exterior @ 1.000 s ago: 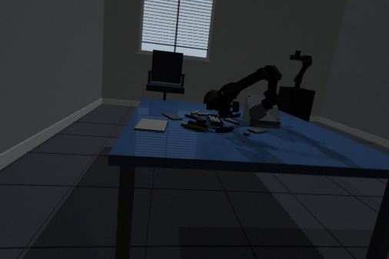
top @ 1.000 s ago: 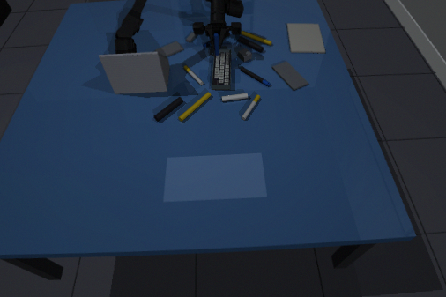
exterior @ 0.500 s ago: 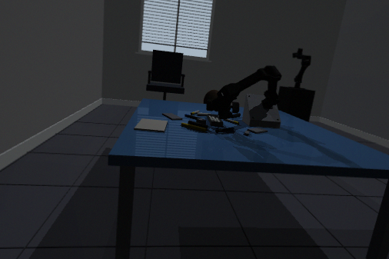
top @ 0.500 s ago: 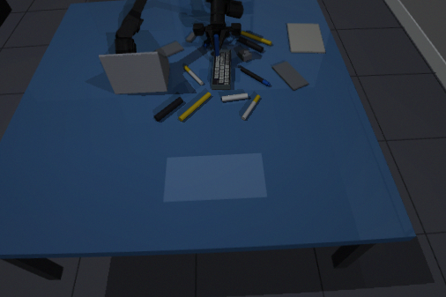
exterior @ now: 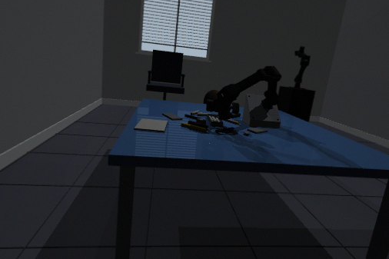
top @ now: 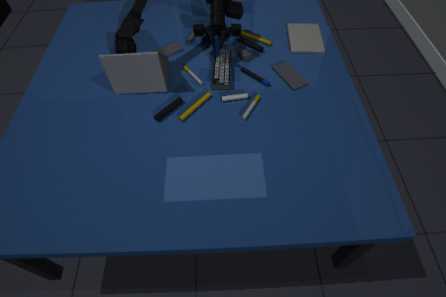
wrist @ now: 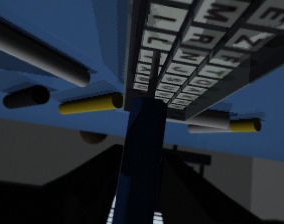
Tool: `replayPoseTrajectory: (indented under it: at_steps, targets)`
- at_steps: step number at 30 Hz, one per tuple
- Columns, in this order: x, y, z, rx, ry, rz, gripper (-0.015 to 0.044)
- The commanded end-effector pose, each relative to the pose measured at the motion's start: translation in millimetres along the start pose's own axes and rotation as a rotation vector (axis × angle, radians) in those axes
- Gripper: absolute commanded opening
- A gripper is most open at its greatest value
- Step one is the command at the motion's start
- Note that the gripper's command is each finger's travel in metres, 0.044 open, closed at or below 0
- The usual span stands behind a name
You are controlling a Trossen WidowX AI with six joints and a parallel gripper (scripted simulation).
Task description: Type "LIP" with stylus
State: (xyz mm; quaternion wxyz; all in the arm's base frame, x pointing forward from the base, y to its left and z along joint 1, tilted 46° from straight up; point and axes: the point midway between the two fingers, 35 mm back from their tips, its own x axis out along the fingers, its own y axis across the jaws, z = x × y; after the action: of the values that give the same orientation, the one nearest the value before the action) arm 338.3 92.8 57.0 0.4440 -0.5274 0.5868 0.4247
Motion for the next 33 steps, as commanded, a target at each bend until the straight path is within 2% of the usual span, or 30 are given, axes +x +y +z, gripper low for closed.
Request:
replayPoseTrajectory:
  at_steps: [1,21,33]
  targets:
    - [1,0,3,0.004,-0.005,0.001,0.0081]
    - [5,0,9,0.004,-0.005,0.001,0.0081]
    - [-3,0,-5,0.004,-0.005,0.001,0.0081]
